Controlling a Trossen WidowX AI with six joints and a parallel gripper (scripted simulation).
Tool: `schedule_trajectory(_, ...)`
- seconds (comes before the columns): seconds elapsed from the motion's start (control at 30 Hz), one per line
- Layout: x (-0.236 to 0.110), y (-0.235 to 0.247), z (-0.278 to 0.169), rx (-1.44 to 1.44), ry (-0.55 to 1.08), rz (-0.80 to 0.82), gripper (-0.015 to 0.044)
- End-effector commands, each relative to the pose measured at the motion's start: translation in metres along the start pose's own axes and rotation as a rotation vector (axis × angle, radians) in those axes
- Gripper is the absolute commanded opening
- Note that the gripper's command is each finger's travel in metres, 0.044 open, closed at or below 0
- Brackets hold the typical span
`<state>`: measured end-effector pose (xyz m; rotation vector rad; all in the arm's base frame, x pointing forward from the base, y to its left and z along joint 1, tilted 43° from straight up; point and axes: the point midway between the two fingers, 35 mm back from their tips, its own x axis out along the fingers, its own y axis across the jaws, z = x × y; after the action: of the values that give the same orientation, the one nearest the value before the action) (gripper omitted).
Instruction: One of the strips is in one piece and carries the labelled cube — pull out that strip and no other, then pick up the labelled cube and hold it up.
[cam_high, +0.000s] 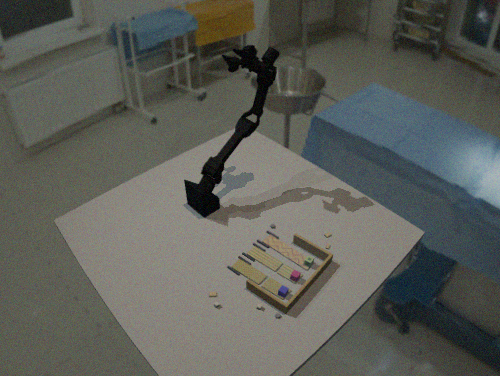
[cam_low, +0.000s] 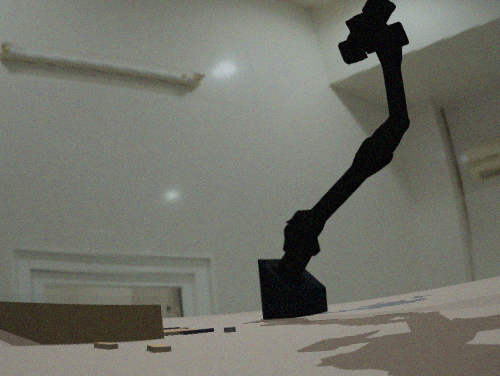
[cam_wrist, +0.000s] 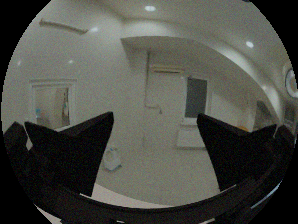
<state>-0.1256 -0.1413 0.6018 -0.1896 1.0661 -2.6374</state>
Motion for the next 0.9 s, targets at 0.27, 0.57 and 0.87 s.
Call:
schedule_trajectory(0.27, -0.017, 0.114, 0.058, 0.026, -0.256, 0.299, 0.0400)
schedule_trajectory(0.57, -0.082, 0.250, 0.087, 0.032, -0.489, 0.719, 0.0400)
schedule_trajectory(0.87, -0.152, 0.334, 0.074, 0.092, -0.563, 1.085, 0.0400)
